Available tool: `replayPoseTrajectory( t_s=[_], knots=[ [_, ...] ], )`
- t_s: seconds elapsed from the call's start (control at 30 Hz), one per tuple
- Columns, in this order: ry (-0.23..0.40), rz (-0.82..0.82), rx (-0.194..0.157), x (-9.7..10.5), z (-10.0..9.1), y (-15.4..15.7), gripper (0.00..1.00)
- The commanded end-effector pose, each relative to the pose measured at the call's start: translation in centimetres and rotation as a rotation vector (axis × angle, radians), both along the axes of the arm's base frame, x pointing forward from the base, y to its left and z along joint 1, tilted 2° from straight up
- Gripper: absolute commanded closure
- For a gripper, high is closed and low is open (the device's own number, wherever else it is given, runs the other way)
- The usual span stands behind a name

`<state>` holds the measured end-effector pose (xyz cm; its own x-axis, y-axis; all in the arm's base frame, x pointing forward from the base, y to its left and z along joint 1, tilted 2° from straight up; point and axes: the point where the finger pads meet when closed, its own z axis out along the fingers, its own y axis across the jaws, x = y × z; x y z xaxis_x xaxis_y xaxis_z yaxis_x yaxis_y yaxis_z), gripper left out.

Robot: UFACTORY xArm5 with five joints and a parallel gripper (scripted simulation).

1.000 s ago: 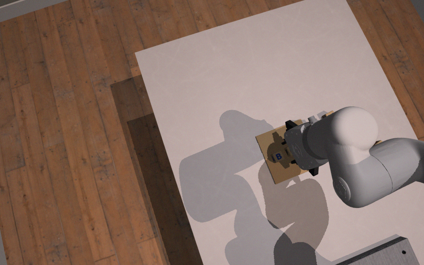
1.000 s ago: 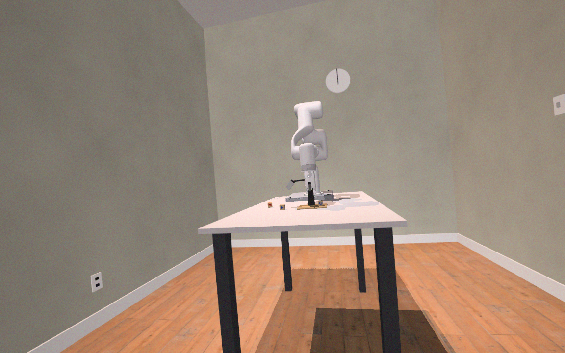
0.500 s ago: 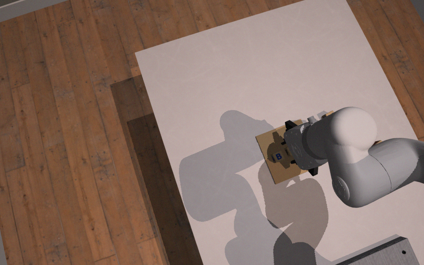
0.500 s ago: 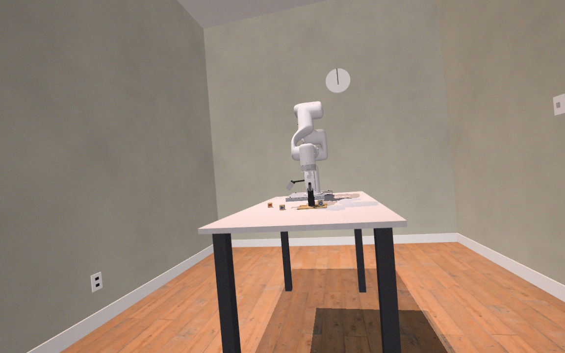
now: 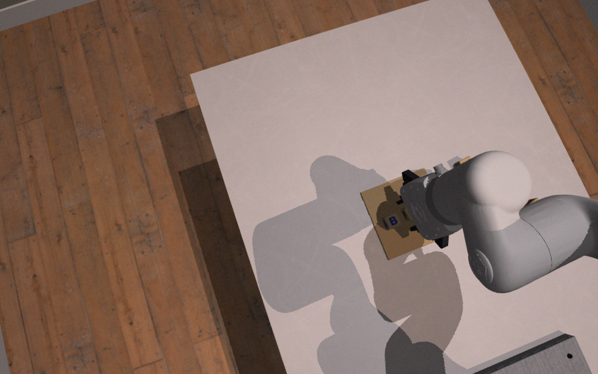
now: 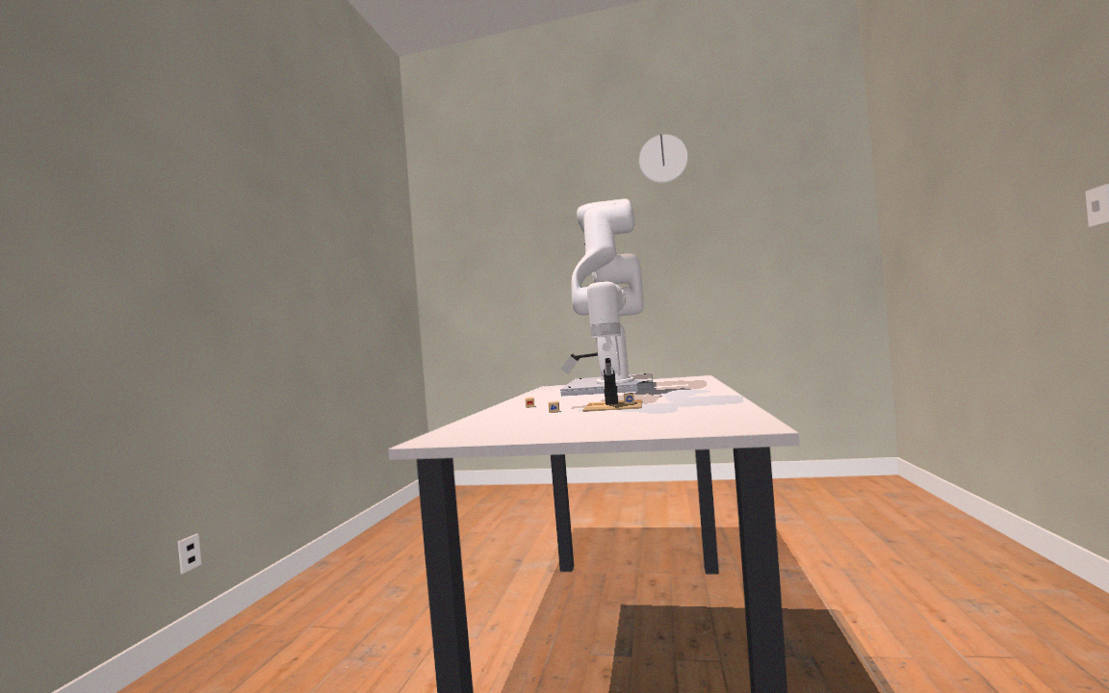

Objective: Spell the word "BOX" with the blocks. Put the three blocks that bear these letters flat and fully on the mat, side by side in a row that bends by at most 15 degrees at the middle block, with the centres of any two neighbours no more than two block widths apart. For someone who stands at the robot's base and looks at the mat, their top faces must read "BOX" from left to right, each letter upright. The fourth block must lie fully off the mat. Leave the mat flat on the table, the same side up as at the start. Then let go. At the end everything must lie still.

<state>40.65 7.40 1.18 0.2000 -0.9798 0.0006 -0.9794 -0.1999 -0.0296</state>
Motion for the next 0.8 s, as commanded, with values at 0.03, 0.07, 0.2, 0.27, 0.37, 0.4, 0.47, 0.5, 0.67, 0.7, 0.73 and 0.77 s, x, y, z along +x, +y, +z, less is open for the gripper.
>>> replayPoseTrajectory(
  t_s=[0.03, 0.07, 0.2, 0.27, 0.37, 0.4, 0.47, 0.5, 0.67, 0.7, 0.73, 0.77],
  knots=[
    [-0.003, 0.0, 0.001, 0.13, 0.11, 0.02, 0.45],
    [-0.003, 0.0, 0.001, 0.13, 0.11, 0.02, 0.45],
    [-0.003, 0.0, 0.001, 0.13, 0.11, 0.02, 0.58],
    [-0.003, 0.0, 0.001, 0.13, 0.11, 0.02, 0.58],
    [-0.003, 0.0, 0.001, 0.13, 0.11, 0.02, 0.58],
    [-0.003, 0.0, 0.001, 0.13, 0.11, 0.02, 0.58],
    [-0.003, 0.0, 0.001, 0.13, 0.11, 0.02, 0.58],
    [-0.003, 0.0, 0.001, 0.13, 0.11, 0.02, 0.58],
    [-0.003, 0.0, 0.001, 0.13, 0.11, 0.02, 0.58],
    [-0.003, 0.0, 0.001, 0.13, 0.11, 0.02, 0.58],
    [-0.003, 0.0, 0.001, 0.13, 0.11, 0.02, 0.79],
    [-0.003, 0.0, 0.001, 0.13, 0.11, 0.02, 0.79]
  ],
)
